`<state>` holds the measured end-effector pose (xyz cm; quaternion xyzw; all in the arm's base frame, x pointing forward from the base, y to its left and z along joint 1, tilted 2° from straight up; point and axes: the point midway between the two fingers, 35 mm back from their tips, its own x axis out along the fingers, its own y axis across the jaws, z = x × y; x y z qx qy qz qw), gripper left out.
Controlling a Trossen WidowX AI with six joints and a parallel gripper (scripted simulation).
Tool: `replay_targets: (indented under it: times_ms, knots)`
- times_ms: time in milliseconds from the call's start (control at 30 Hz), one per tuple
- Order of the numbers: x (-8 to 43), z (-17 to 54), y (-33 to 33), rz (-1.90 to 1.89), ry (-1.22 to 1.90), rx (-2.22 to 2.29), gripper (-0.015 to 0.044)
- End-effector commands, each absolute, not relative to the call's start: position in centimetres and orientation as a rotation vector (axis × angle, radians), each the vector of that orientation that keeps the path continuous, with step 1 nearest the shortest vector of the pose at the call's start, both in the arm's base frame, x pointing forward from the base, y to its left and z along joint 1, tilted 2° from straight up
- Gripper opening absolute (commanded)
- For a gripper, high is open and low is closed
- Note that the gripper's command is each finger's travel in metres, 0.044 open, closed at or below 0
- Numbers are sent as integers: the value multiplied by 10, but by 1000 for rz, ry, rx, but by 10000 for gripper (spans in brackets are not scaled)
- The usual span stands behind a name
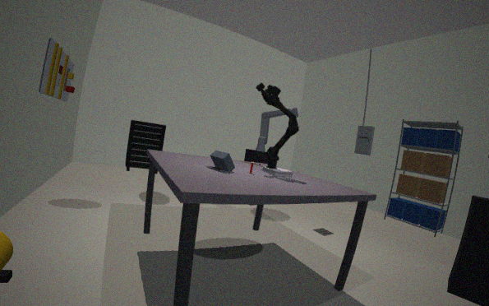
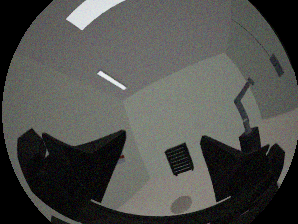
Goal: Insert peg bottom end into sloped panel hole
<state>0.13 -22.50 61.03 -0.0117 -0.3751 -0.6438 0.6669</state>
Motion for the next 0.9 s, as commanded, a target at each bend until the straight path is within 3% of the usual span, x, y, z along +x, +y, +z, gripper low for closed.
replay_targets:
  times_ms: [0,867]
  knots:
    - [2,610,-226,-1453,-842,-26,426]
    - [117,518,-283,-1290,-166,-100,440]
